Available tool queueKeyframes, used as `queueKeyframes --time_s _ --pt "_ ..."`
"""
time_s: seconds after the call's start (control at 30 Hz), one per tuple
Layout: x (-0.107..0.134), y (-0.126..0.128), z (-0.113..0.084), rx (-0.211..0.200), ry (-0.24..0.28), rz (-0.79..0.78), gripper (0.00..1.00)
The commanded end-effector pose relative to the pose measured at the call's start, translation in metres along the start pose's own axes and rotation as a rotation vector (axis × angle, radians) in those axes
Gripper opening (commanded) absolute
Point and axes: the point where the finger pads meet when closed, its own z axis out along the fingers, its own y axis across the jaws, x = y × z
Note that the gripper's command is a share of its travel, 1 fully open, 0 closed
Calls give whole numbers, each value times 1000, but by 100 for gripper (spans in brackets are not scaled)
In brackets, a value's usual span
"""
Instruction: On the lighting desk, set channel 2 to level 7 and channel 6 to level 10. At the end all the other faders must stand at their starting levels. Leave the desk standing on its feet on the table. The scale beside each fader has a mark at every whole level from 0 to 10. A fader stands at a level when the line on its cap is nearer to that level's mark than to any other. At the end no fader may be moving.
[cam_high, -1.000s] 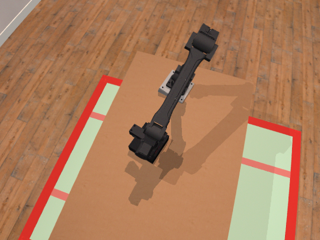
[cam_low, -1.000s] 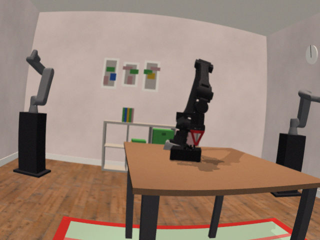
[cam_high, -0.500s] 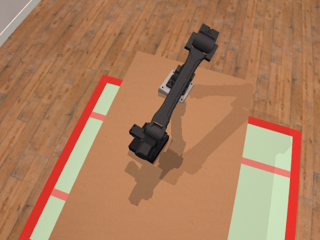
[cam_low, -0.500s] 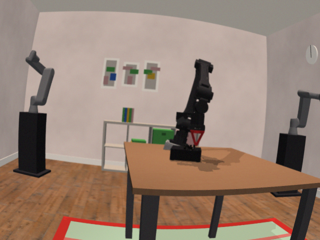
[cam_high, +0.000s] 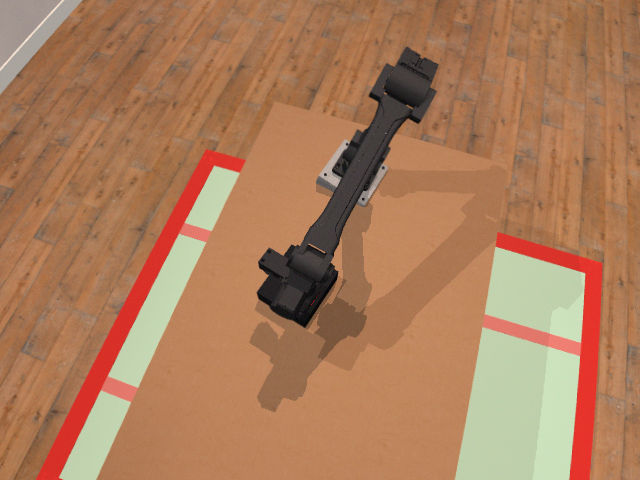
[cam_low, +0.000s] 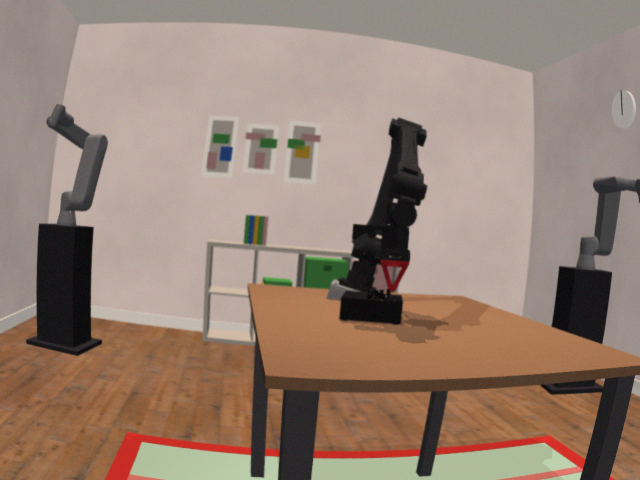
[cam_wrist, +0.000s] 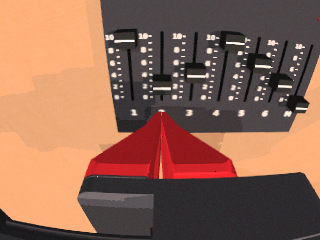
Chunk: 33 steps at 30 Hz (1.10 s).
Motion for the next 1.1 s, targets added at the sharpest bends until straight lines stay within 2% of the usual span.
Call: queueKeyframes --time_s 0.0,0.23,1.07 --pt "7 8 -3 -23 -1 -6 0" --pt "10 11 -9 -36 1 -4 0" --pt "10 11 -9 -37 1 -8 0"
